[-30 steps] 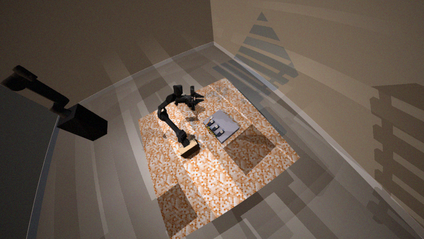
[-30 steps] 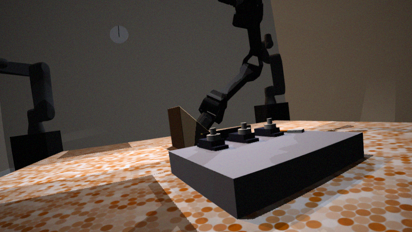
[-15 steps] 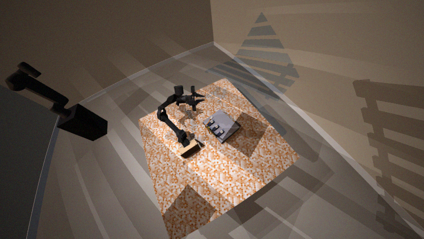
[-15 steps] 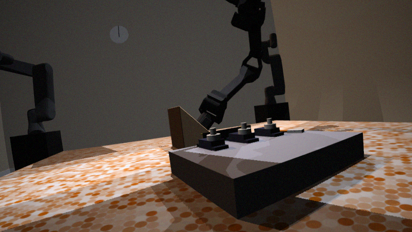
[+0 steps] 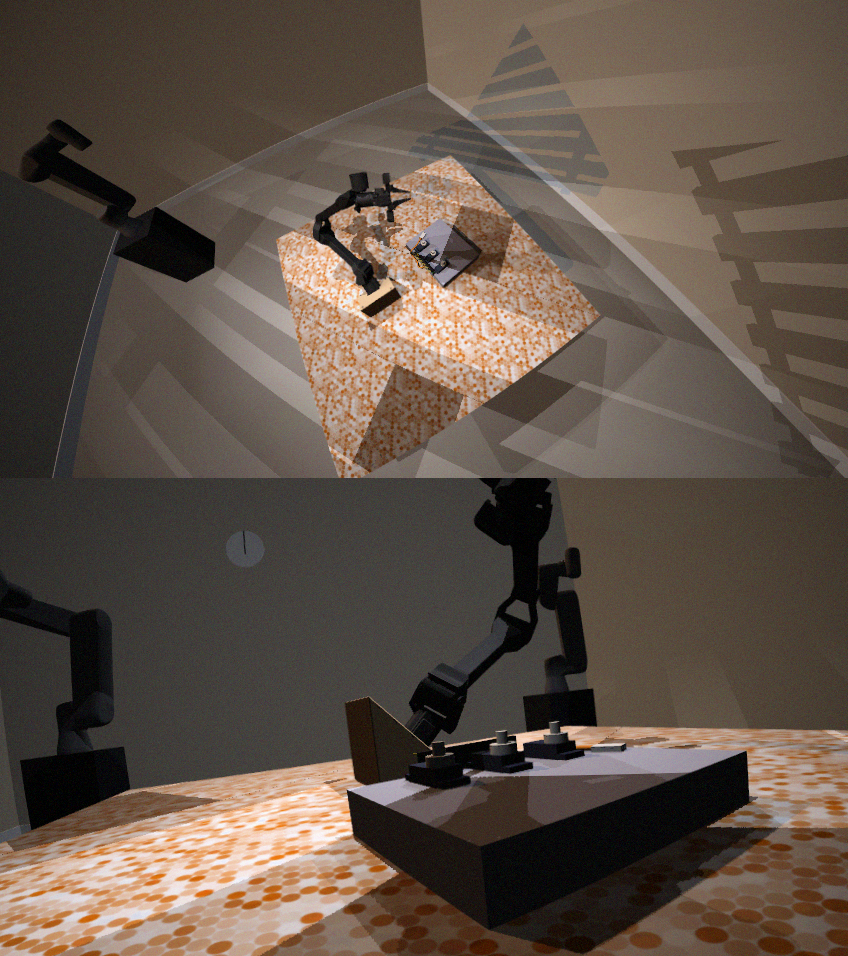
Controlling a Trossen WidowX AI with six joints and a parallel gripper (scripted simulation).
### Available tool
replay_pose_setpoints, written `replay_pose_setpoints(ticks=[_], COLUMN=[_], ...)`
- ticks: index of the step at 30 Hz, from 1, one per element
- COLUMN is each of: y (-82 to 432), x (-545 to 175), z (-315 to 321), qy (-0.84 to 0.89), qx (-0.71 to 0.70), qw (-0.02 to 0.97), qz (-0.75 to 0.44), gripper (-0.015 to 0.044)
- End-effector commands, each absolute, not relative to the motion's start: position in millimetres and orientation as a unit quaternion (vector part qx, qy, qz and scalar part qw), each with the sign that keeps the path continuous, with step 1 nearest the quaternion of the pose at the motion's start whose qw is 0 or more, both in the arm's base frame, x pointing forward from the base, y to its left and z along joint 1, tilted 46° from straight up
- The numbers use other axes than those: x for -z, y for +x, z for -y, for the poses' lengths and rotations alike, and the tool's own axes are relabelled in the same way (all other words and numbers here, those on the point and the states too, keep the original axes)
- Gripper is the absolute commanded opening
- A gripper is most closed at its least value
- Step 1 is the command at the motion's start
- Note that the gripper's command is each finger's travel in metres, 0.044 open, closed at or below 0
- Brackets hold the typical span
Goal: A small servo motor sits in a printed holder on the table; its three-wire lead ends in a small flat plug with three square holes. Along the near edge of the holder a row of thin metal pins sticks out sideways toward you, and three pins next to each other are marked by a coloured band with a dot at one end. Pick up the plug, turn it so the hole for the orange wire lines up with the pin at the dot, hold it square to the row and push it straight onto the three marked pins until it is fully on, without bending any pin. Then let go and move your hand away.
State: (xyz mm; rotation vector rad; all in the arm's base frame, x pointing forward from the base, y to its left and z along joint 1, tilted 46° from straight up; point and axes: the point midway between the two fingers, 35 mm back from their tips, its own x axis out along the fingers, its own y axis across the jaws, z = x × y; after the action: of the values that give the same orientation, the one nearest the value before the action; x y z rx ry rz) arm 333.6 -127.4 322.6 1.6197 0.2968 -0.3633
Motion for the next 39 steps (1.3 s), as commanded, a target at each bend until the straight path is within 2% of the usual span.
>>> replay_pose_setpoints(ticks=[1, 39], y=[333, 339], x=[-325, -325], z=[124, 87], qy=[0.700, 0.514], qx=[0.155, 0.093], qw=[0.685, 0.845], qz=[-0.128, -0.113], gripper=[0.0115, 0.0115])
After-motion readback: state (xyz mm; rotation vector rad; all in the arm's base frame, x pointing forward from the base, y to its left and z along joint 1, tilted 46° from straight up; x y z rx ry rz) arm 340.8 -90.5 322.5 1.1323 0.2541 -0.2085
